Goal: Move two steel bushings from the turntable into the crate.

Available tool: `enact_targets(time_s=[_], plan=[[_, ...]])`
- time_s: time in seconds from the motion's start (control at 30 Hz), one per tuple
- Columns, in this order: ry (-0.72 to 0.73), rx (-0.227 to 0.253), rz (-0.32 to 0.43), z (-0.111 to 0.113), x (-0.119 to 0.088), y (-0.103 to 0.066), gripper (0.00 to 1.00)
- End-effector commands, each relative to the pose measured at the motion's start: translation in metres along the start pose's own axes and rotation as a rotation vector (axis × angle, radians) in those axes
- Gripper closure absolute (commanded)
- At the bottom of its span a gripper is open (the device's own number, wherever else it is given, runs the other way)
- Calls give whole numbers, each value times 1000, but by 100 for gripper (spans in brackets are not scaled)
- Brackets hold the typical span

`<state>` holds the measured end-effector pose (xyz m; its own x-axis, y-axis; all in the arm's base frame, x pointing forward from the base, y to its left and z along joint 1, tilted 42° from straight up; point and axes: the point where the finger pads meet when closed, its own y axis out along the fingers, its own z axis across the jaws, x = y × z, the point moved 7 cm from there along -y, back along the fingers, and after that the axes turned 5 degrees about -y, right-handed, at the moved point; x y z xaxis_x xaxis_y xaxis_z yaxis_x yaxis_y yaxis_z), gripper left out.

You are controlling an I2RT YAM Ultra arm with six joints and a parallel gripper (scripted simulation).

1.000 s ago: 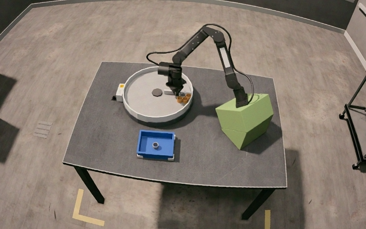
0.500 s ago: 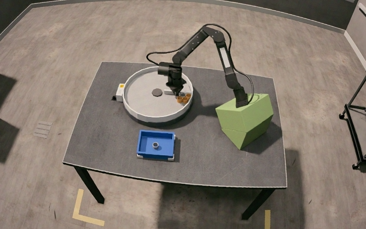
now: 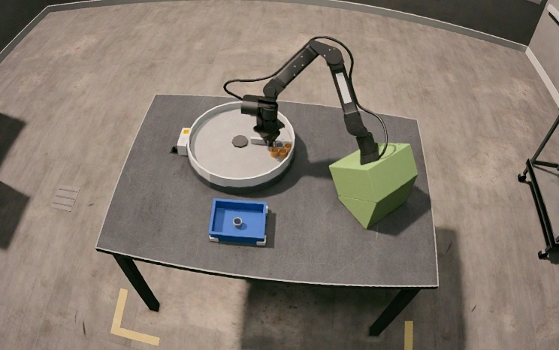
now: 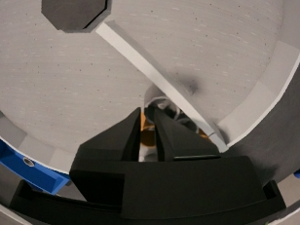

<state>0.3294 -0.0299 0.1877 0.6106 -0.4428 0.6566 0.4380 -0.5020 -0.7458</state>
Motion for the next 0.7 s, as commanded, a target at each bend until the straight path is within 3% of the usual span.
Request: enact_targets(time_s=[0.0,0.67], plan=[[-4,13,-11,3,3,-8,87],[-7,4,-4,-1,-4,-7,87]])
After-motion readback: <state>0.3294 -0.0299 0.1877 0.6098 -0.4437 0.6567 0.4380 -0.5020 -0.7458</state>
